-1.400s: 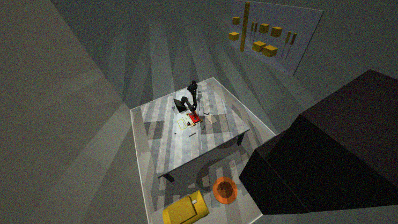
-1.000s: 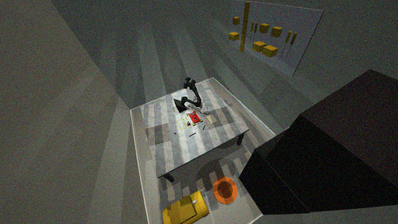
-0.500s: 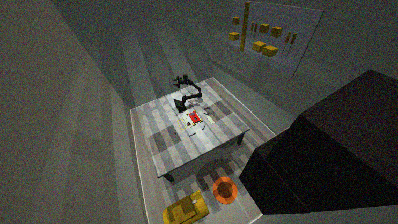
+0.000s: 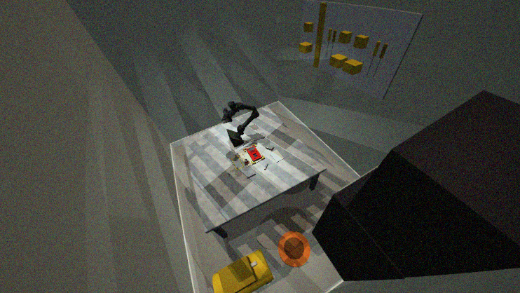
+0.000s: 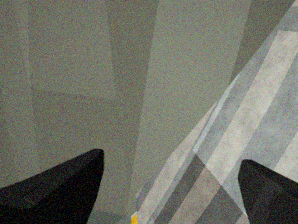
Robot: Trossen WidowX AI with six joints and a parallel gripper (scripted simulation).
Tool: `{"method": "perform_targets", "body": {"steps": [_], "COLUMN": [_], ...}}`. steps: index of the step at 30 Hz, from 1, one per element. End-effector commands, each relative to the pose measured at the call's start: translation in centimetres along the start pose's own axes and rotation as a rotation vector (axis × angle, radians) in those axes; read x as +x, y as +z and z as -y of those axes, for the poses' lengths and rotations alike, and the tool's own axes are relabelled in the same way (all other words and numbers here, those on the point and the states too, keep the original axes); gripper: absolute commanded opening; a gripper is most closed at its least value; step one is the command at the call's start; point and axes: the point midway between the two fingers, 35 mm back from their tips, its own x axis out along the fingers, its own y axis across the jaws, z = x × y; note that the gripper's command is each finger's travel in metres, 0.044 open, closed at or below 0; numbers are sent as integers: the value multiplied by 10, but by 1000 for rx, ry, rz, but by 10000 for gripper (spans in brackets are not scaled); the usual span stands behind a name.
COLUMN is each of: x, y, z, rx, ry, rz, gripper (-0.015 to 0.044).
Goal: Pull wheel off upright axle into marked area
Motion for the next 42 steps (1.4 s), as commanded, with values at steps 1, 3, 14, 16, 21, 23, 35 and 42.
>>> {"method": "perform_targets", "body": {"steps": [1,3,14,16,21,23,35,42], "x": [28,43,89,92,100,103,108,121], "y": [-51,-82,-255,-284,-346,-366,-381,-397], "z": [-10,-11,34,51,97,116,119,152], "rx": [-128,-193,-565,-628,-744,-778,-790,-790], "ry": [-89,-146,-496,-566,-751,-820,-844,-843], "rz": [-180,-279,-734,-800,-939,-980,-993,-993], "gripper": [300,300,300,300,300,300,300,300]}}
